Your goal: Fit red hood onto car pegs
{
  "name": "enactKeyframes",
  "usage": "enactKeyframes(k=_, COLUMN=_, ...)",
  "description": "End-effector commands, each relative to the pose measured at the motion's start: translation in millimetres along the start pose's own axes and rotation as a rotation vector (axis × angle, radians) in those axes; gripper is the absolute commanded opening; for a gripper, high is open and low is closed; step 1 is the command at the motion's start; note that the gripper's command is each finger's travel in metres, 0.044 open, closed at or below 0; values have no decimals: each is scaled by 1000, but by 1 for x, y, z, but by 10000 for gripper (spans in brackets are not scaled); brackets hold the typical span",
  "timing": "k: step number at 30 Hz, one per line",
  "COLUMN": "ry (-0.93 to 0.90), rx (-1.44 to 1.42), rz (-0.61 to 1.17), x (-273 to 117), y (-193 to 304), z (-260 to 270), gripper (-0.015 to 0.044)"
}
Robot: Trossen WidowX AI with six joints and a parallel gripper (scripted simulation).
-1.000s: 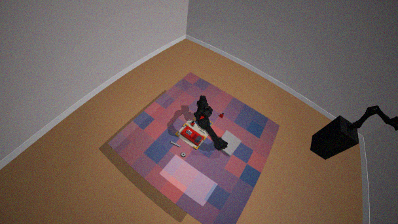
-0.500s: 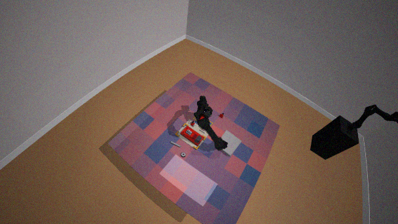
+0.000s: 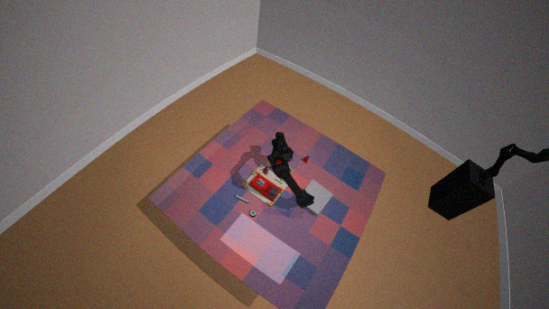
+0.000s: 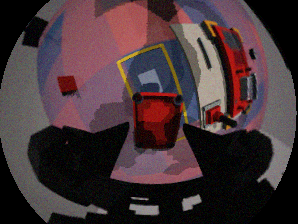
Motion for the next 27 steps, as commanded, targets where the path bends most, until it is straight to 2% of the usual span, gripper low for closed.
enactKeyframes(k=1, ry=-3, rx=-2, rz=0, x=-11, y=2, z=1, gripper=440)
enactKeyframes(k=7, ry=-6, rx=-2, rz=-6, x=-71, y=2, z=1, gripper=440)
enactKeyframes(k=9, ry=-6, rx=-2, rz=-7, x=-80, y=1, z=0, gripper=440)
enactKeyframes(k=23, ry=-7, rx=2, rz=10, x=-75, y=3, z=2, gripper=440)
enactKeyframes(k=27, ry=-57, rx=-225, rz=72, x=-65, y=6, z=13, gripper=440)
Point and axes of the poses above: the point midway between the two fingers, 35 mm back from their tips, its own x axis out along the fingers, its own z axis across the jaws, y = z × x, the point moved 1 cm from there along -x, back along the fingers, and after that the axes turned 10 degrees about -x, right-handed, at the moved point
